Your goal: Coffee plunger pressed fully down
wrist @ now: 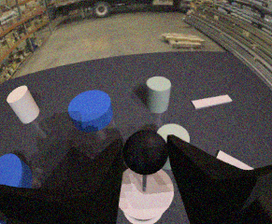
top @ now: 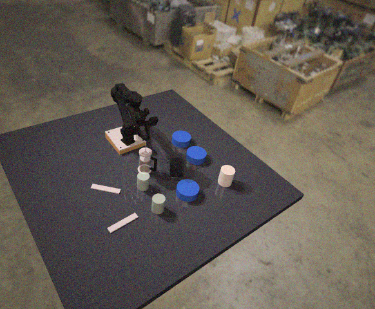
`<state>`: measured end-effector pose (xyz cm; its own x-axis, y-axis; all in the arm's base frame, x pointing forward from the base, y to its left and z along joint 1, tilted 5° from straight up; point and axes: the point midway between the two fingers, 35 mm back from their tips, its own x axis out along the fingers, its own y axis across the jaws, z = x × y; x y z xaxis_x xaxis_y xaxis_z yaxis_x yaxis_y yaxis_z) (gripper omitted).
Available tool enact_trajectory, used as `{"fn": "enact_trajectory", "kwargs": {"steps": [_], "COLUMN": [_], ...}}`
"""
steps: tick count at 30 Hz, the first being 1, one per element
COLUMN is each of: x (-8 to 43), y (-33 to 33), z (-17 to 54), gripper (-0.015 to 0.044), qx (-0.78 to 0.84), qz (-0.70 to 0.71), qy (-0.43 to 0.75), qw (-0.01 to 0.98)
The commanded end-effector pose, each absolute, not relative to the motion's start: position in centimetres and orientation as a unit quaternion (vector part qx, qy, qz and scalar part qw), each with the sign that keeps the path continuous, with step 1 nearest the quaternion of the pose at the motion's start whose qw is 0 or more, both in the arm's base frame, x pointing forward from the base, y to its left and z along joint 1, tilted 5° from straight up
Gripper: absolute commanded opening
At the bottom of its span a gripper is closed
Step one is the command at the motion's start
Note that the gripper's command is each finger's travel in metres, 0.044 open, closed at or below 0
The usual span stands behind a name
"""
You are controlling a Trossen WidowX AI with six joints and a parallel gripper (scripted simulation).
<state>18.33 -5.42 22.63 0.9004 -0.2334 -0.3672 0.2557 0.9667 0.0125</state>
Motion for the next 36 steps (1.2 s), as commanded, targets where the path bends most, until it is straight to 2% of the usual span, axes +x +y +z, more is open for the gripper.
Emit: {"fn": "enact_trajectory", "kwargs": {"steps": [1,36], "x": [18.5,19.8], "y": [-5.5,-5.6], "z": [20.1,16.1], "gripper": [0.0117,0.0117], "qx": [0.039,0.039], "qz": [-0.126,-0.126], "qy": [0.212,0.212], "qw": [0.968,0.968]}}
